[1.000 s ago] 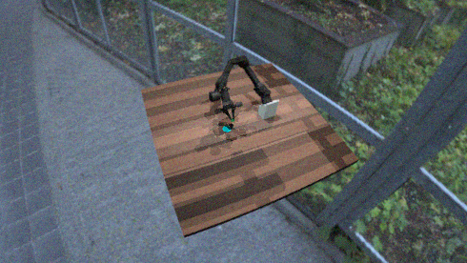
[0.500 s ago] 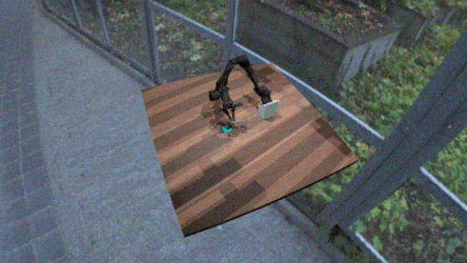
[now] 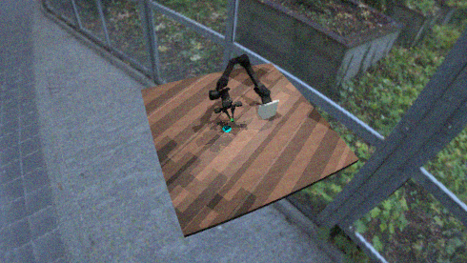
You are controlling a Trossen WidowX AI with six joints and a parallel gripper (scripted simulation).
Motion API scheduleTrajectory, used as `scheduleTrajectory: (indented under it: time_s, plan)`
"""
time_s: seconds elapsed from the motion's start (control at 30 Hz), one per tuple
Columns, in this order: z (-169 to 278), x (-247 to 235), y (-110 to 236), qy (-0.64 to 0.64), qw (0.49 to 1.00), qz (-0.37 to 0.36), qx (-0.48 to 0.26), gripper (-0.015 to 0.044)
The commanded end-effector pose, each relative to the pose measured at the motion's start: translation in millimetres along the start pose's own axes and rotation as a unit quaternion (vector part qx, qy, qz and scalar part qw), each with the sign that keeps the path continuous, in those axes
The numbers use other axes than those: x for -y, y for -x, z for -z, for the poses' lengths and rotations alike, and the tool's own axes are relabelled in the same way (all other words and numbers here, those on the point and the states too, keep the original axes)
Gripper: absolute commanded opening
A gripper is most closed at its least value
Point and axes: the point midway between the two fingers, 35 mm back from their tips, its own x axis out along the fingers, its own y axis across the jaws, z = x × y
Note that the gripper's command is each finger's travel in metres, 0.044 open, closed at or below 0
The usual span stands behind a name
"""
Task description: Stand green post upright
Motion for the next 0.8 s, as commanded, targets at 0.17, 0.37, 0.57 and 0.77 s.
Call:
scheduleTrajectory:
  time_s: [0.17,0.37,0.57,0.77]
  plan:
    - [-0.6,-0.1,3.9,0.011,0.999,0.006,0.038,0.0023]
    - [-0.8,0.5,5.8,0.018,0.998,0.01,0.059,0.0023]
    - [-0.9,1.2,7.9,0.024,0.996,0.014,0.081,0.0023]
    - [-1.0,1.8,10.3,0.032,0.994,0.02,0.102,0.0023]
